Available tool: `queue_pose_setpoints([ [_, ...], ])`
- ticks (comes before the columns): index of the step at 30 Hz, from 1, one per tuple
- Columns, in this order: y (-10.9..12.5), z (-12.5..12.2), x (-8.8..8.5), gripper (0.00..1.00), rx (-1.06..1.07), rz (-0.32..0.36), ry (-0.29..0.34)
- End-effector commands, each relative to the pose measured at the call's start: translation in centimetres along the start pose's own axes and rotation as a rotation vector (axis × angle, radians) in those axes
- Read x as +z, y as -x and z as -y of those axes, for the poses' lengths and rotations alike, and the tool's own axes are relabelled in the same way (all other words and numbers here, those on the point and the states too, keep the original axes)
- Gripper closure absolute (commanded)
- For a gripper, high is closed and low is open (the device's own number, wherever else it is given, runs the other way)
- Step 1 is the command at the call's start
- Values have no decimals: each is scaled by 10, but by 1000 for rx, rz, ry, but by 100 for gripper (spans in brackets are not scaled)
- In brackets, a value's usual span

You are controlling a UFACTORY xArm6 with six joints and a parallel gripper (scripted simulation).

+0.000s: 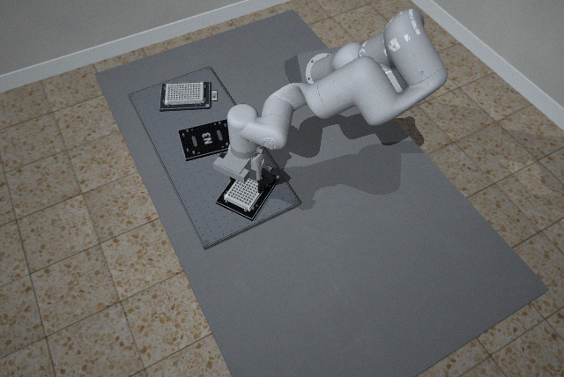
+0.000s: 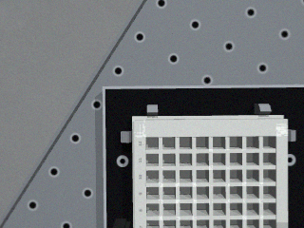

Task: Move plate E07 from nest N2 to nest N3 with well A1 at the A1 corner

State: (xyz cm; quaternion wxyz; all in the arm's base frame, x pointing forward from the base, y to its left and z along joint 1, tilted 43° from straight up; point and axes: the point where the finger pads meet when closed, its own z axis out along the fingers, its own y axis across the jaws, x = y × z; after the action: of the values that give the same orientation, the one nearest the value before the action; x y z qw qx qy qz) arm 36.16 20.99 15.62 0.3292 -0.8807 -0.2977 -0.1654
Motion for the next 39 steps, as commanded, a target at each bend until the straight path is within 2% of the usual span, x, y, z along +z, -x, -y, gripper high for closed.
queue_pose_setpoints([
  [1,-1,0,1,0,-1,-2,1],
  [39,-1,0,19,0,-1,-2,1],
])
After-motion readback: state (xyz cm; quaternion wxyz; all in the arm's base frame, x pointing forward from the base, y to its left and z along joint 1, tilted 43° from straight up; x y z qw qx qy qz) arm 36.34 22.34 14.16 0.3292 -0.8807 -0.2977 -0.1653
